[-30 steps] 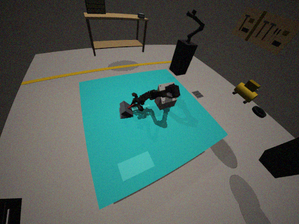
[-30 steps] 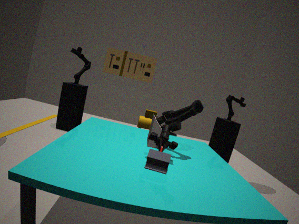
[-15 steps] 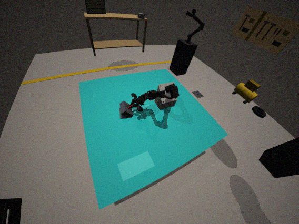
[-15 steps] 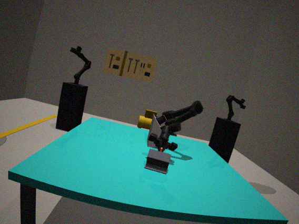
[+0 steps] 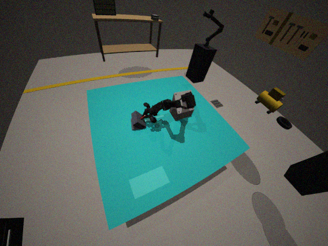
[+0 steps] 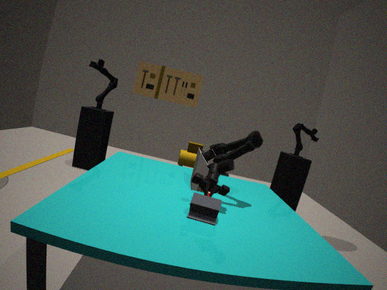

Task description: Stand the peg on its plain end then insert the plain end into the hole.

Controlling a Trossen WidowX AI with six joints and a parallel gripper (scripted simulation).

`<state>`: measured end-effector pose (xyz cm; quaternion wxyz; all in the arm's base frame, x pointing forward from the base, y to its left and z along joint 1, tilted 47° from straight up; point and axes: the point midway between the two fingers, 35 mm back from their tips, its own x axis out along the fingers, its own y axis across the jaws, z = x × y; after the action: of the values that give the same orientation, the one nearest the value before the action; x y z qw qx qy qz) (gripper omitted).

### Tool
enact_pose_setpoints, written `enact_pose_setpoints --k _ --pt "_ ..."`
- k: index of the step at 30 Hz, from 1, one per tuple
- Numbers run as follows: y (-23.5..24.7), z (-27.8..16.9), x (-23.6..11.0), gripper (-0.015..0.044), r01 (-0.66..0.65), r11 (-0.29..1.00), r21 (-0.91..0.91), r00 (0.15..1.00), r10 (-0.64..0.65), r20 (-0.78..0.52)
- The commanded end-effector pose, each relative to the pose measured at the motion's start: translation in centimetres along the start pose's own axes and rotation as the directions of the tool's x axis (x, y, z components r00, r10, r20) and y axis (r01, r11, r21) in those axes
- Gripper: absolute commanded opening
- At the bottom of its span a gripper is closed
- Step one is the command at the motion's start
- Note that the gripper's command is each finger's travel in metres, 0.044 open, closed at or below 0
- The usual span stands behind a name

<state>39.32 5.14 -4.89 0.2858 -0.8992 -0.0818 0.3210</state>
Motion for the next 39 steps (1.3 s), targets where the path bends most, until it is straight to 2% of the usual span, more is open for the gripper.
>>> enact_pose_setpoints --k 1,2,19,39 --pt "0.0 0.0 0.0 0.0000 0.000 1.000 0.000 1.000 0.000 0.000" --pt "0.0 0.0 0.0 0.0000 0.000 1.000 0.000 1.000 0.000 0.000" --pt "0.0 -0.1 -0.3 0.0440 0.000 1.000 0.000 1.000 0.000 0.000" --pt "0.0 -0.5 -2.5 0.0440 -0.004 1.000 0.003 1.000 0.004 0.003"
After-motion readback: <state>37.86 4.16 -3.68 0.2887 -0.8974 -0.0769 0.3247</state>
